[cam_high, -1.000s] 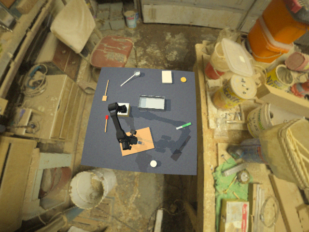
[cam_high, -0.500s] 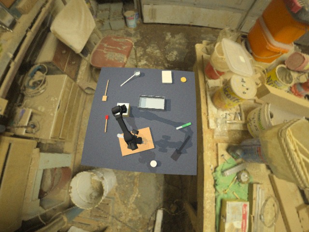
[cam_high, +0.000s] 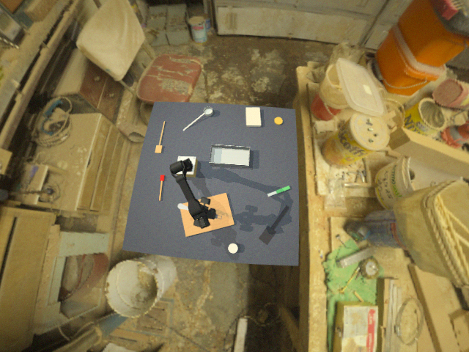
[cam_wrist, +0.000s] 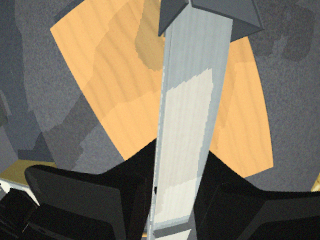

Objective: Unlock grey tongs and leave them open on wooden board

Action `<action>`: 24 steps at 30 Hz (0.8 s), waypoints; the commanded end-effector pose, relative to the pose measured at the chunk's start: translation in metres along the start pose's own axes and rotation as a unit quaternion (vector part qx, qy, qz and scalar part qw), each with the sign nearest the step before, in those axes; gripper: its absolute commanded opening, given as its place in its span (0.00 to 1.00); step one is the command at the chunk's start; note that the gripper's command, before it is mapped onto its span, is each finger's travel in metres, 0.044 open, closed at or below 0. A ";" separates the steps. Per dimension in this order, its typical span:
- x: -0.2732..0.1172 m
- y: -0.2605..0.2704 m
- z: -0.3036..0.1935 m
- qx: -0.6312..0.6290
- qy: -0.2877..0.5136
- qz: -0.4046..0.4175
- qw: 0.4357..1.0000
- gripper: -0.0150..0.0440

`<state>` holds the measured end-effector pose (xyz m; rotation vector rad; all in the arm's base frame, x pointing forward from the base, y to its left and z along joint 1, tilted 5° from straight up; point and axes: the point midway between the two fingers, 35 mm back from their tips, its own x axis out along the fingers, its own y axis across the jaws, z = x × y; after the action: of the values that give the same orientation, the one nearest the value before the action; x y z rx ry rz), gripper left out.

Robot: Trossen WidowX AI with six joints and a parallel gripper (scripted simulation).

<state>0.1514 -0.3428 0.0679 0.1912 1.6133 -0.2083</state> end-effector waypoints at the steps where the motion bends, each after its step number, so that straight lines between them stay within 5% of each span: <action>1: 0.009 0.000 -0.001 0.003 0.005 0.001 1.000 0.00; 24: 0.046 -0.001 -0.001 0.003 0.005 0.001 1.000 0.00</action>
<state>0.1498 -0.3446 0.0293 0.1950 1.6130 -0.2134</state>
